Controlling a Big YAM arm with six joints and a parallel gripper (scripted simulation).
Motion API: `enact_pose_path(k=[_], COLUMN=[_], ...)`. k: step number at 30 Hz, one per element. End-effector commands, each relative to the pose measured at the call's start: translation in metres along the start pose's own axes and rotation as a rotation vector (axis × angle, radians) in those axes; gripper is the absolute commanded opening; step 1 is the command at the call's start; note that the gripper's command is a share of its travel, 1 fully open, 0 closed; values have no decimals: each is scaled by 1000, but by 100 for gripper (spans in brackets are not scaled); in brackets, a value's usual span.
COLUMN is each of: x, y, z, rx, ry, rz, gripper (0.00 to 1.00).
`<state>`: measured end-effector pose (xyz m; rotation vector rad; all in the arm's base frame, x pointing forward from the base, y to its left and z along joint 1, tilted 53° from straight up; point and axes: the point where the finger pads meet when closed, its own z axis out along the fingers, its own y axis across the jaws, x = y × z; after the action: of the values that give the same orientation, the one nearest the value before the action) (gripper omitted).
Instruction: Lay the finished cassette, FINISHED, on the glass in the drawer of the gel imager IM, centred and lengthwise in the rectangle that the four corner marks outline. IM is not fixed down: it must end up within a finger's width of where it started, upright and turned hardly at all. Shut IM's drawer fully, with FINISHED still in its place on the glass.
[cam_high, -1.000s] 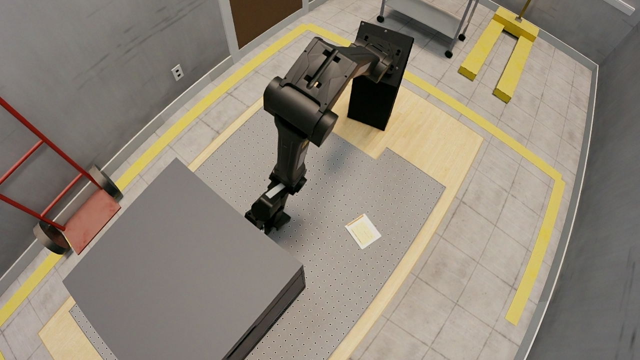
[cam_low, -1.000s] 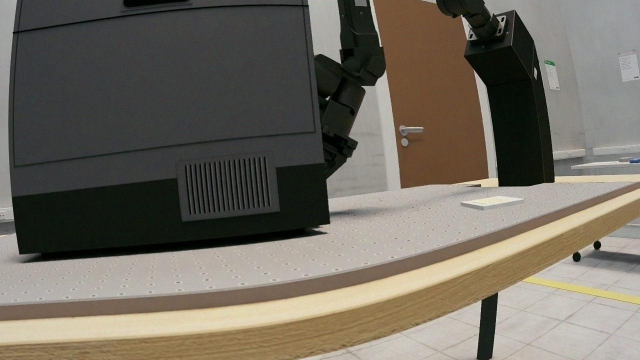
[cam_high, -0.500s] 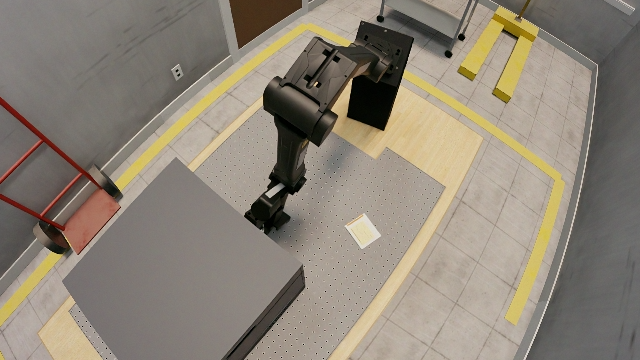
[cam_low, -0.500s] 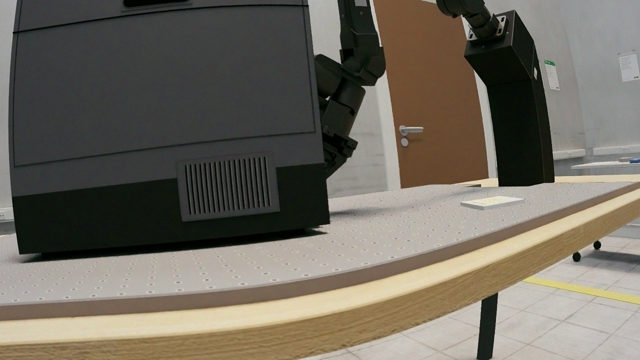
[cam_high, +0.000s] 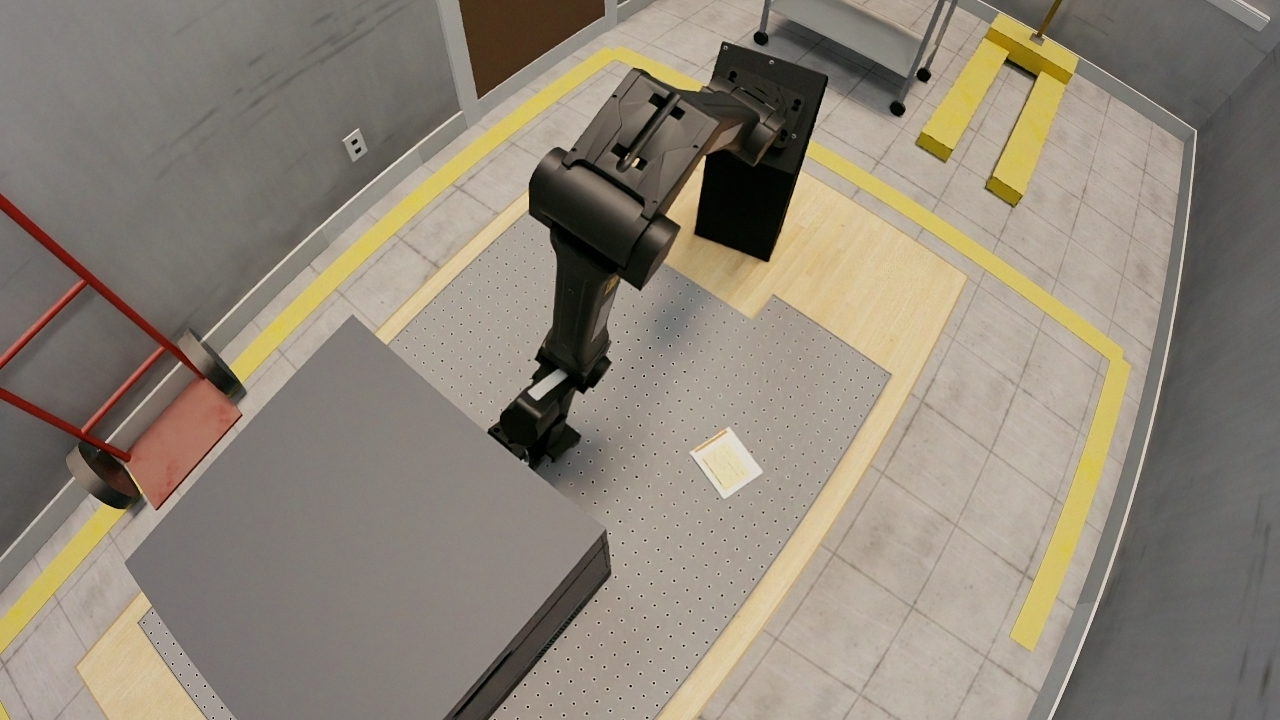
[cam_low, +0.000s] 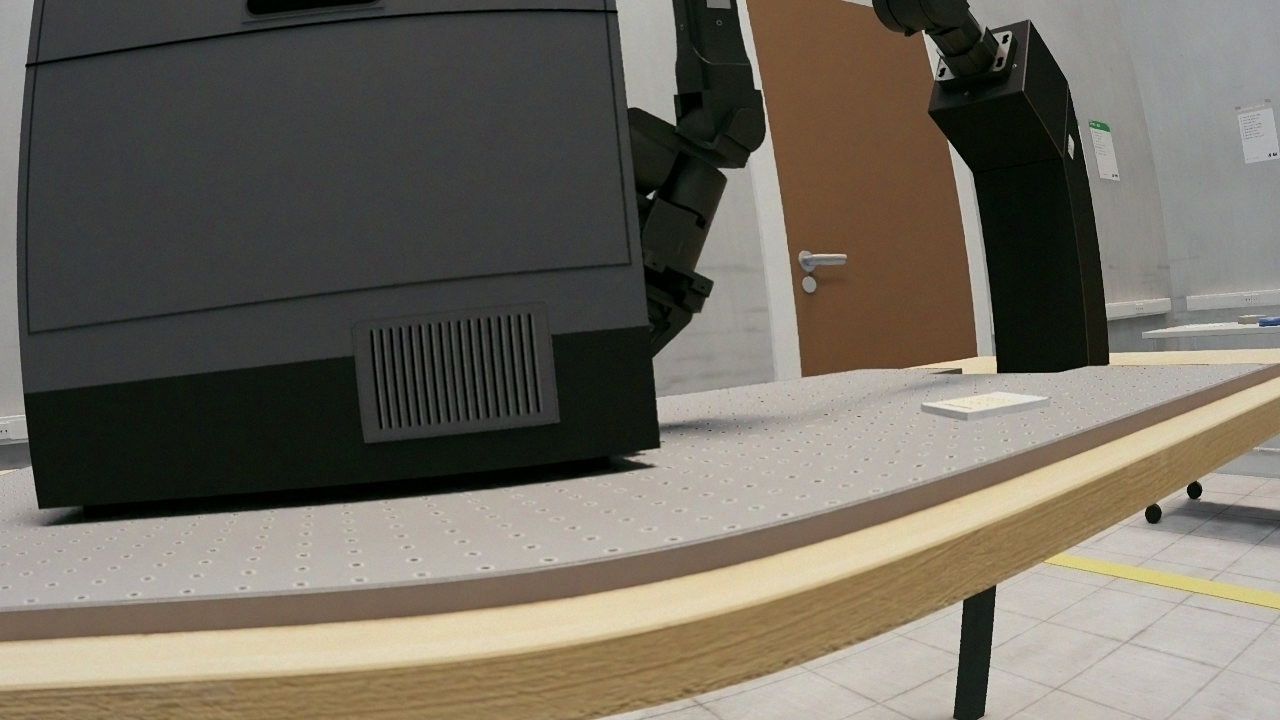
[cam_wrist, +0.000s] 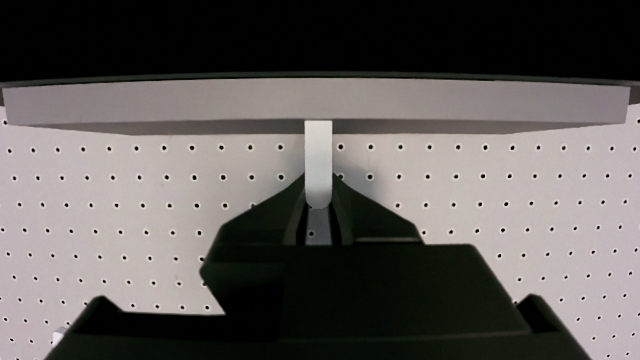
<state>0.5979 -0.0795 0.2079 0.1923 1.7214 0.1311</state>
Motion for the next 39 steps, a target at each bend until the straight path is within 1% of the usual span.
enact_pose_path(k=[1,6,7,10,12,39], x=[8,11,13,14,17,25], y=[-2,-3,-3,-3,-3,0], z=[-1,0,-1,0,0,-1], rx=[1,1,3,1,2,-3], ry=[7,12,22,16,23,21], rz=[1,2,4,3,4,3], gripper=[8,8,8,8,8,8])
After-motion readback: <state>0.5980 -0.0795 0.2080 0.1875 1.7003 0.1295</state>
